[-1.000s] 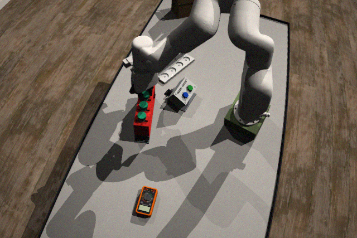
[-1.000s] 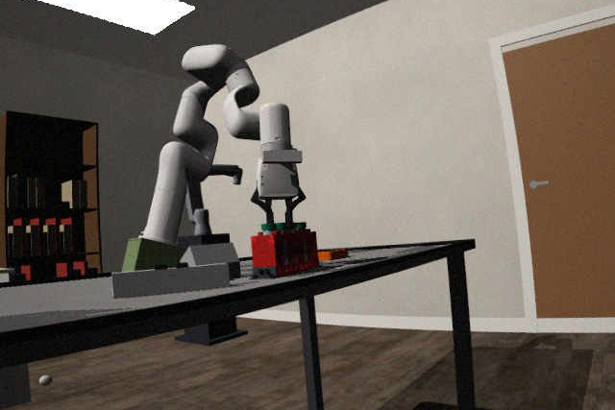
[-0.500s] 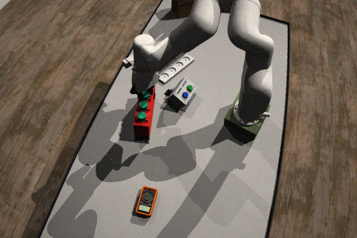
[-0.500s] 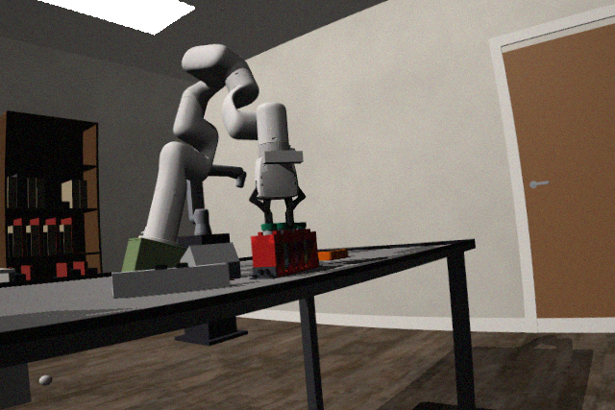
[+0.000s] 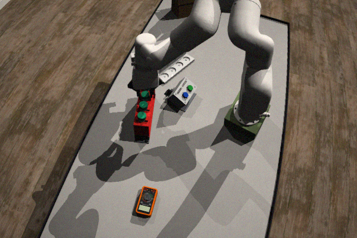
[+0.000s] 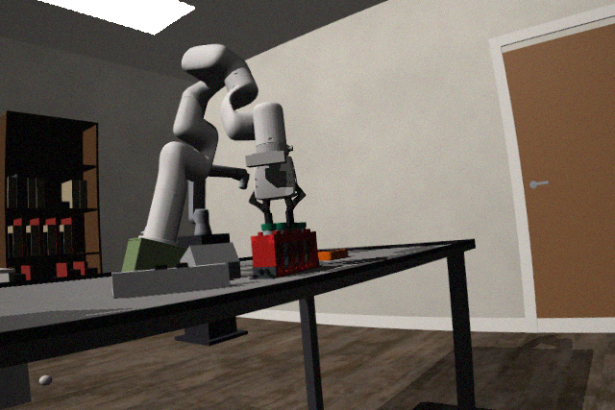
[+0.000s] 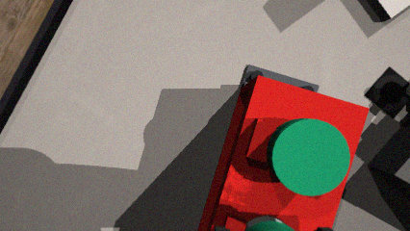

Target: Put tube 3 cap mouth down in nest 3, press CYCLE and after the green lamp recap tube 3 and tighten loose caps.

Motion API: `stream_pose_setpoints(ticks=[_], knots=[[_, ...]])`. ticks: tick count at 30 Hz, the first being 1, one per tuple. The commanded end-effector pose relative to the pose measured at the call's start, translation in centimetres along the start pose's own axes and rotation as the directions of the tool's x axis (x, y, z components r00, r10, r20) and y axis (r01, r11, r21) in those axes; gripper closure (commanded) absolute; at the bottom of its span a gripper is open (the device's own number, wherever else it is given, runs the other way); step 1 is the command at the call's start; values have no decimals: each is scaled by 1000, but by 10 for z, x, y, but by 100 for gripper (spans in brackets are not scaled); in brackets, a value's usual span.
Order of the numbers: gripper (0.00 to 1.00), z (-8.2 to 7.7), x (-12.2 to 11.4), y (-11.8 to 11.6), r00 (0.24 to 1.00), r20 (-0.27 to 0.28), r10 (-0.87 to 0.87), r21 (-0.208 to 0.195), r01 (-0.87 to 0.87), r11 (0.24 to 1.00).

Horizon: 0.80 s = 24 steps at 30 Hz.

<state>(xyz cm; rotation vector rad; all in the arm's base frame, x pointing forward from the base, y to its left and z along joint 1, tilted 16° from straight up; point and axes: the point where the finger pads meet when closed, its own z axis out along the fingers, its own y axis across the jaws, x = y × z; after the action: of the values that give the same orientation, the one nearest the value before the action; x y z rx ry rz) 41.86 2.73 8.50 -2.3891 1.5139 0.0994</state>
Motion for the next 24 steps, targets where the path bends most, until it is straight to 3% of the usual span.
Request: stream_pose_setpoints(ticks=[1, 6, 8, 10, 17, 24], knots=[[54, -1, 1, -2, 961, -28, 274, -14, -274, 962], [54, -1, 1, -2, 858, -30, 513, -6, -513, 858], [54, -1, 1, -2, 858, -30, 513, -6, -513, 858], [54, -1, 1, -2, 747, -33, 664, -2, -664, 748], [54, -1, 1, -2, 479, -32, 877, 10, -878, 479], [54, -2, 1, -2, 479, -32, 877, 10, -878, 479]])
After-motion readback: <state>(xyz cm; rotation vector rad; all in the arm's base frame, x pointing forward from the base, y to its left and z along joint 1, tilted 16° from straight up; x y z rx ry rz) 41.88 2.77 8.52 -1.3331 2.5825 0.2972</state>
